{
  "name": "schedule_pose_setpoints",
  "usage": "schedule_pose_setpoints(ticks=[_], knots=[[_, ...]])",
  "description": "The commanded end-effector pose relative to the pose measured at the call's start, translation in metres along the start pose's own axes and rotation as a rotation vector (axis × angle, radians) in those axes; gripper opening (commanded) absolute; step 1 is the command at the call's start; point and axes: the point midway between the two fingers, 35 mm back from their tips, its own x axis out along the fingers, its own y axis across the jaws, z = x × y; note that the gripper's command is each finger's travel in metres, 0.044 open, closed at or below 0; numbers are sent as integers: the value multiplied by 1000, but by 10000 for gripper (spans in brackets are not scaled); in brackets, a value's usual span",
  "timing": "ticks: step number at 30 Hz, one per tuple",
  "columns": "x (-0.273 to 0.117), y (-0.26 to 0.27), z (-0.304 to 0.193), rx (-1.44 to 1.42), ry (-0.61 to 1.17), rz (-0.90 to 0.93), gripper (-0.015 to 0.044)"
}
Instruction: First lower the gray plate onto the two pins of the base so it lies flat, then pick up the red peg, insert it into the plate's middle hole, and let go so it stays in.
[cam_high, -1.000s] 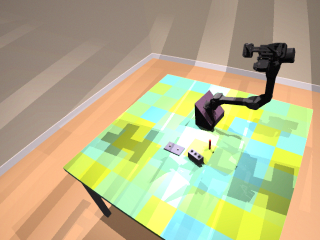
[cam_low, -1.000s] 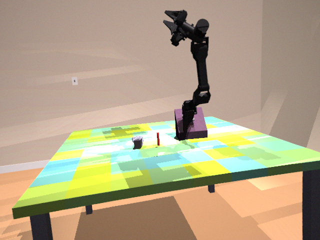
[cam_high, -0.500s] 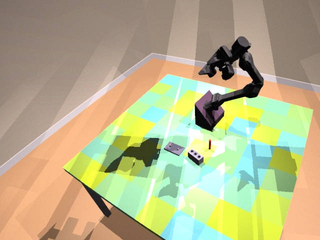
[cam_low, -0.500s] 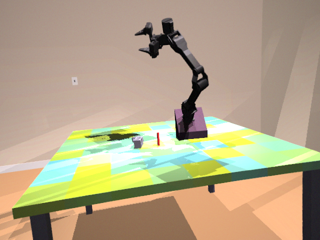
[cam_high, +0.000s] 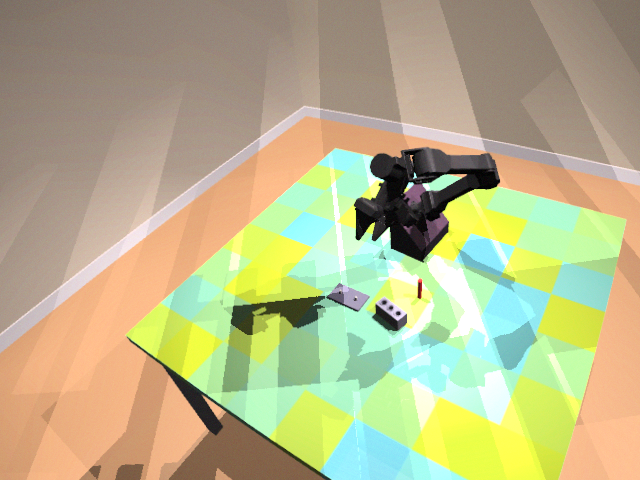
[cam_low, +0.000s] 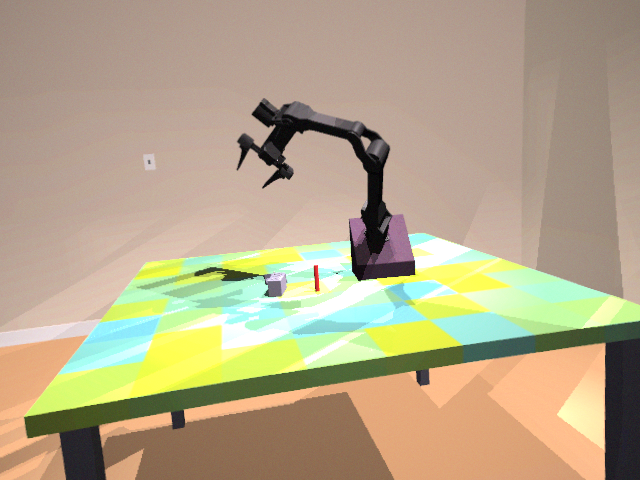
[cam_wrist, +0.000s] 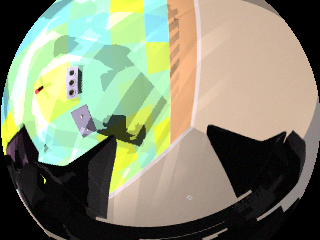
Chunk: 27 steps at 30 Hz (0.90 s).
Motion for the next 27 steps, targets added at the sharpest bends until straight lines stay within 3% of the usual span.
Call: schedule_pose_setpoints(ticks=[1,10,15,20,27], knots=[[48,40,11,60,-54,208,440],[121,147,48,184,-118,707,440],[124,151,49,186,-117,716,440],[167,189,64,186,-120,716,440],[178,200,71,186,-122,716,440]])
